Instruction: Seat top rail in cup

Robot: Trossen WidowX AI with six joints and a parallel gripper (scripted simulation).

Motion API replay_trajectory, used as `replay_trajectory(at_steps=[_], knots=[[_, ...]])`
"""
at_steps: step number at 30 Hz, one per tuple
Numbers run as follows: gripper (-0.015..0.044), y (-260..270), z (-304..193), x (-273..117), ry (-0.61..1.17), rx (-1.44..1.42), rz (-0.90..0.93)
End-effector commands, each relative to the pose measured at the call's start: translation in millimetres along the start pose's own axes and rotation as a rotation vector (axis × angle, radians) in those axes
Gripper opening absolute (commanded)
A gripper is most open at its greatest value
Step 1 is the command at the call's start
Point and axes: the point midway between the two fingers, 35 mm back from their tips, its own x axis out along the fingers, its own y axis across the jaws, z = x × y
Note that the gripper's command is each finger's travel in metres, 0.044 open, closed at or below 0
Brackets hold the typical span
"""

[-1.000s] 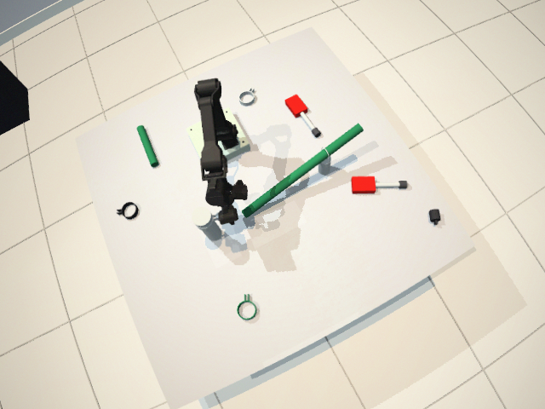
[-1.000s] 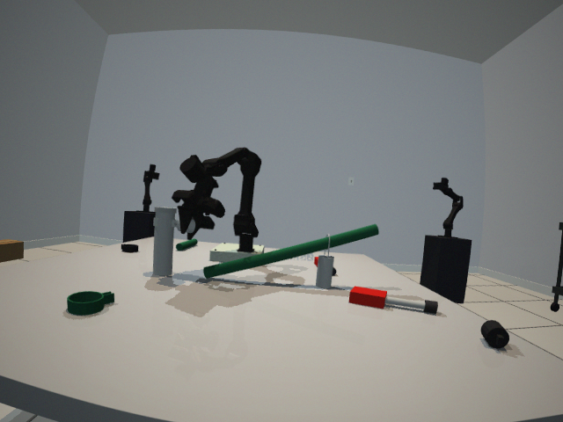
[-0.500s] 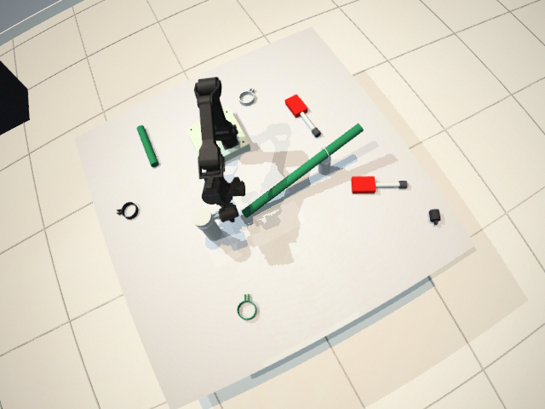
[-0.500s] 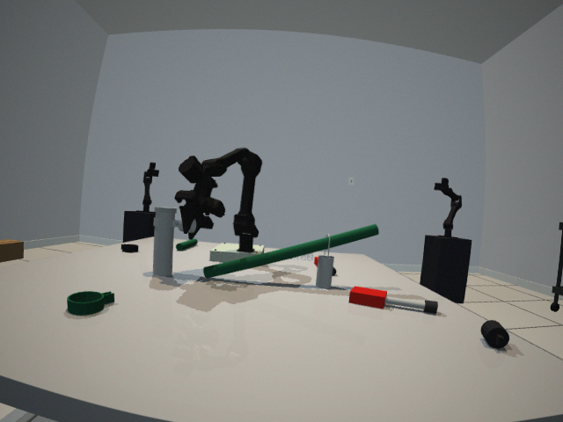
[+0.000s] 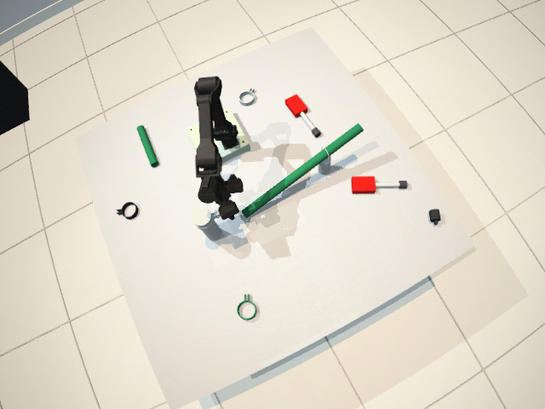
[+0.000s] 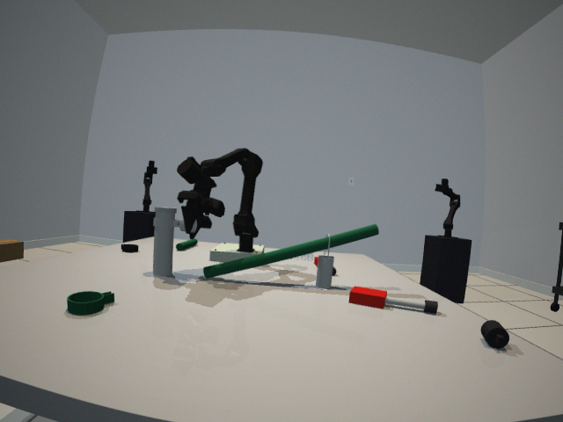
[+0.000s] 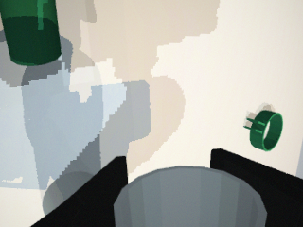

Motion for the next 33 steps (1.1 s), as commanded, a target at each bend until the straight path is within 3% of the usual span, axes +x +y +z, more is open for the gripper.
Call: replay_trajectory(at_steps=[1, 33], knots=[[0.0000, 3.2, -0.6, -3.1, -0.014, -0.029, -0.001], [0.0000, 7.0, -0.3, -4.4, -0.039, -0.080, 0.002]])
